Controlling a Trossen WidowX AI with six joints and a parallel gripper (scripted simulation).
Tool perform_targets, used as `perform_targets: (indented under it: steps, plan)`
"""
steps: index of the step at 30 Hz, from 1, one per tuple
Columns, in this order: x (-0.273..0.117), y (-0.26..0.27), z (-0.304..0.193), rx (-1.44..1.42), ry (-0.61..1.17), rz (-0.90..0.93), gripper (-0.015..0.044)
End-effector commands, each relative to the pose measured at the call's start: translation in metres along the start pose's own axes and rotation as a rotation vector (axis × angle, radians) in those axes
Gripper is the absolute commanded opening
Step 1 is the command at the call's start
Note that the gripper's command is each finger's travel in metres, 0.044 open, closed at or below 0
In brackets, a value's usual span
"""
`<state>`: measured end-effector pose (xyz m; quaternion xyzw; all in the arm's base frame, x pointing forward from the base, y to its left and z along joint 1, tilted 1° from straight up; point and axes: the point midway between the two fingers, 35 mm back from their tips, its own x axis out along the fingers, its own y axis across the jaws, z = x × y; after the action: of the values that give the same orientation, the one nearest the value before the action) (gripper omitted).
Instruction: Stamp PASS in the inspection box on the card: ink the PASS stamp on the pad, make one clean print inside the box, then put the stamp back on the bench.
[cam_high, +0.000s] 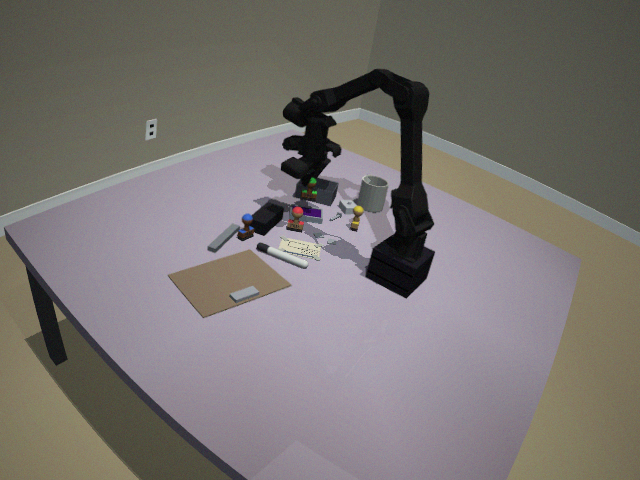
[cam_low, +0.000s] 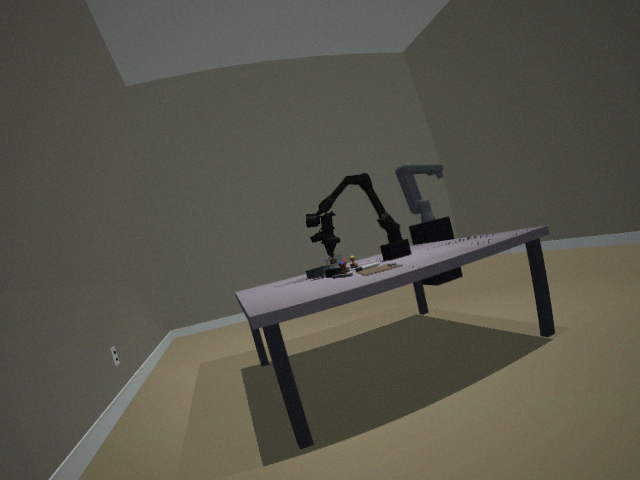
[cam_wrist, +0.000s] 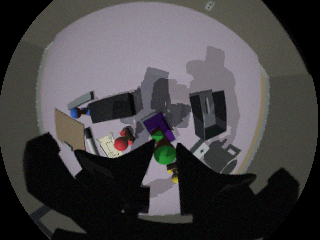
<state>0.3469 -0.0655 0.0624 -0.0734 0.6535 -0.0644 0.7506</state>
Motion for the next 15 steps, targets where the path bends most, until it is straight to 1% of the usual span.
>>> perform_targets:
  steps: [1, 15]
  plan:
    - [0.0046, 0.0002, -0.0016, 0.002, 0.007, -0.005, 0.0]
    - [0.0138, 0.0018, -0.0023, 0.001, 0.006, -0.006, 0.0]
